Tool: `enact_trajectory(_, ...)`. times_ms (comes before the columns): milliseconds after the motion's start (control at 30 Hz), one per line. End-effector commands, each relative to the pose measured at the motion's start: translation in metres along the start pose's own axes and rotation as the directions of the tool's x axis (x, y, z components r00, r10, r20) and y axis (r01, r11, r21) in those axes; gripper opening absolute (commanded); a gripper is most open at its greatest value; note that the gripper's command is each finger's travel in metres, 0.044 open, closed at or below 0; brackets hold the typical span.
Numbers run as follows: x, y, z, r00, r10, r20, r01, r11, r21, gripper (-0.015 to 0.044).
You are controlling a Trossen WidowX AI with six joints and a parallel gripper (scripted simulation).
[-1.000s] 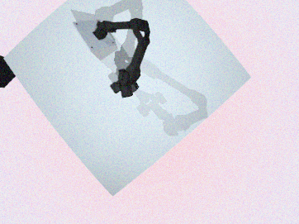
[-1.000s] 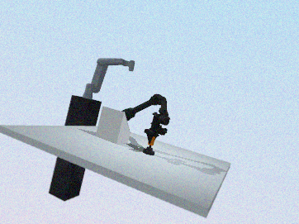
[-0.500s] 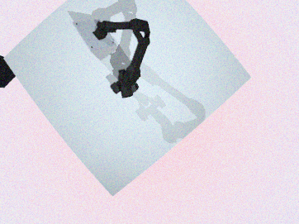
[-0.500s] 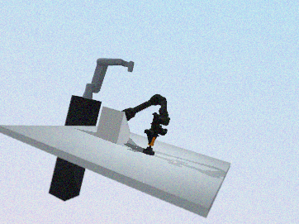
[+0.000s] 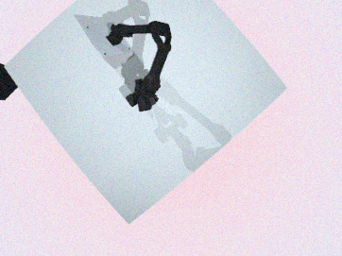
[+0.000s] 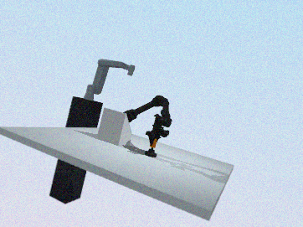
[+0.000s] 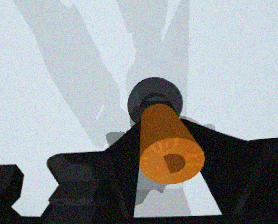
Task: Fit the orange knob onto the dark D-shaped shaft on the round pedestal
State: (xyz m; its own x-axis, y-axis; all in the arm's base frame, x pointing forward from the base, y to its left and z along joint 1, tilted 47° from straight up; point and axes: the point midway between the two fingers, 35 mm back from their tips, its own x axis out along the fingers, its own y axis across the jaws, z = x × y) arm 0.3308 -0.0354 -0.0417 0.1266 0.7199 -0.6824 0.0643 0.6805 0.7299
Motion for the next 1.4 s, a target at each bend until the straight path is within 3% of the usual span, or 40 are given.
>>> enact_trajectory(0, -0.0040, -0.0004, -0.0005, 1.000, -0.001, 0.004, 0.001, 1.000, -0.003, 0.0000)
enact_trajectory(267, -0.0044, -0.0009, 0.0012, 1.000, -0.001, 0.004, 0.002, 0.977, -0.211, 0.0000)
enact_trajectory(1367, -0.0042, 0.0005, -0.0011, 1.000, -0.001, 0.004, 0.002, 0.971, -0.237, 0.0000)
